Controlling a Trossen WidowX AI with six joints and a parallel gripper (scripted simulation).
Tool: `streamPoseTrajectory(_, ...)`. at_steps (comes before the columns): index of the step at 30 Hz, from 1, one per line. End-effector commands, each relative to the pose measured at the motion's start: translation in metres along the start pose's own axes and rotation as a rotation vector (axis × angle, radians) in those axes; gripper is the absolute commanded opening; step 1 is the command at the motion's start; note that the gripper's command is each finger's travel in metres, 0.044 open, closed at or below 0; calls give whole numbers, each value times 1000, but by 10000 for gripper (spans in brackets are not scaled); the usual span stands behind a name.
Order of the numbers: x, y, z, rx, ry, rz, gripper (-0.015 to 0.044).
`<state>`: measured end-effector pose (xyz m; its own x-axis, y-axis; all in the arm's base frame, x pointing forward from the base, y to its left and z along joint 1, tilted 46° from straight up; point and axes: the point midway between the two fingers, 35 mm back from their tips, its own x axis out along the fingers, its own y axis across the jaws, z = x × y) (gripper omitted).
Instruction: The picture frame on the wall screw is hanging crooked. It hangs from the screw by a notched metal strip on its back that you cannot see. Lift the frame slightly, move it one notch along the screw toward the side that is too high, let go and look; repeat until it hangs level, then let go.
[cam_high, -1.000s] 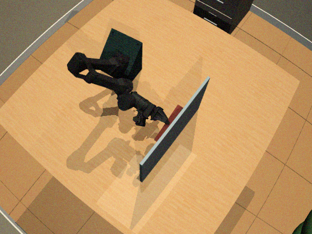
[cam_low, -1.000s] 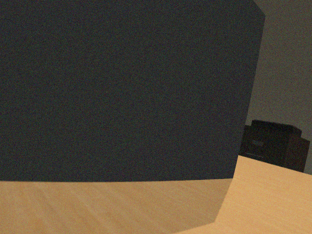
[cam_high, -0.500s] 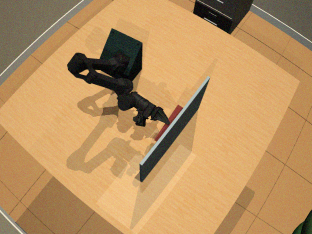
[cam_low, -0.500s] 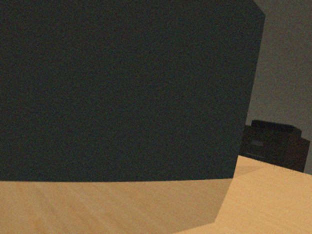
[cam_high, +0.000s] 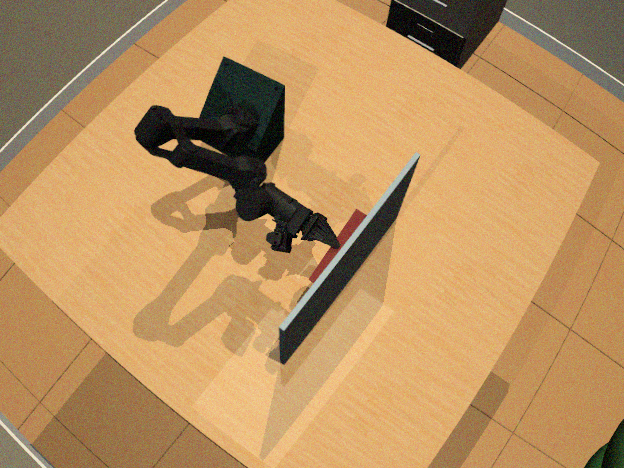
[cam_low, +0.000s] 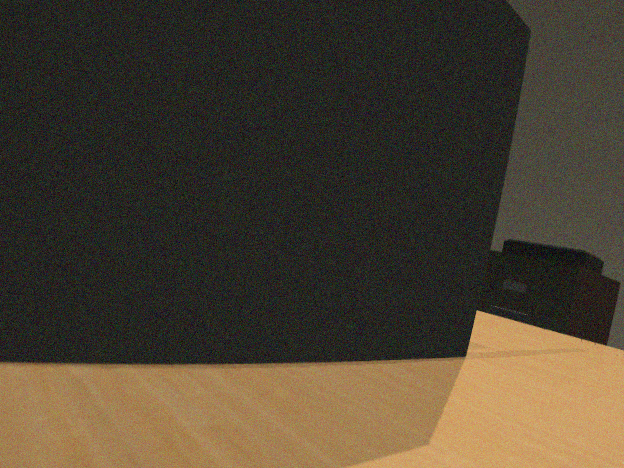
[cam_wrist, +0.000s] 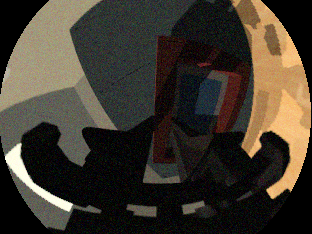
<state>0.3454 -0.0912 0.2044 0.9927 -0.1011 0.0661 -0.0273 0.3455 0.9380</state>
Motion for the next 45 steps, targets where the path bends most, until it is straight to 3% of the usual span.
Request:
streamPoseTrajectory(1, 0, 2, -2, -5, 4, 8, 0)
streamPoseTrajectory(45, 0, 2, -7, -4, 4, 8, 0)
